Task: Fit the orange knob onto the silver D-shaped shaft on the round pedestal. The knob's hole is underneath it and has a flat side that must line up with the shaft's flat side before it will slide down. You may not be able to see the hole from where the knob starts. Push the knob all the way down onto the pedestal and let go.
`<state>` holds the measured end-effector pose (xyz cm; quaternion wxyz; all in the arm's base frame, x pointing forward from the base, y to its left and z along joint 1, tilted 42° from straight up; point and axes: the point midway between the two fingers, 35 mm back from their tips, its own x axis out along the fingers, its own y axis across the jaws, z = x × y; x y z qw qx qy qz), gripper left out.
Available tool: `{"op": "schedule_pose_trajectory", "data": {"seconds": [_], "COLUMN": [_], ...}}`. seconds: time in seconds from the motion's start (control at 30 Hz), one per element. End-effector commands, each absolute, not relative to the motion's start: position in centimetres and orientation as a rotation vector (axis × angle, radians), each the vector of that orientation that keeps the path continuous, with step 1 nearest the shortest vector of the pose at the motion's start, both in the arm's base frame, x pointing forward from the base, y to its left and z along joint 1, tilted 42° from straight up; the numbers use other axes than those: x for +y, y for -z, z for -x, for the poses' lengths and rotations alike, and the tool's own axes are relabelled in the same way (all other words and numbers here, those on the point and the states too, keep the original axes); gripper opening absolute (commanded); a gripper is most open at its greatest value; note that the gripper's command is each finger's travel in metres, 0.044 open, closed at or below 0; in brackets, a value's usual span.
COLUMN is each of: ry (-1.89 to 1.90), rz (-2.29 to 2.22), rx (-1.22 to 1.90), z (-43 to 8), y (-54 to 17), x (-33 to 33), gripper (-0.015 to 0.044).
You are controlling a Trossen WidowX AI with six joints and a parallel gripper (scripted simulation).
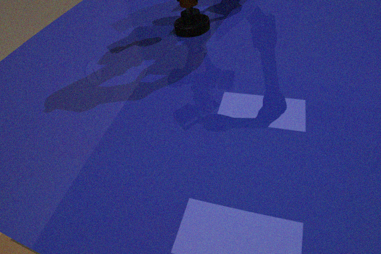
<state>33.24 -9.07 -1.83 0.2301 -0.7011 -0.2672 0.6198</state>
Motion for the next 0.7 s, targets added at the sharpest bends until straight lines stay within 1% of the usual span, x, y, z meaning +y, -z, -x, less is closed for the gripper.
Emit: {"op": "schedule_pose_trajectory", "data": {"seconds": [0.0, 0.67], "ry": [-1.703, -1.706], "rz": [1.935, 1.885], "rx": [-0.739, -0.667], "z": [-33.29, -33.47], "y": [1.87, 1.78], "x": [-9.08, -9.31], "gripper": [0.0, 0.0]}}
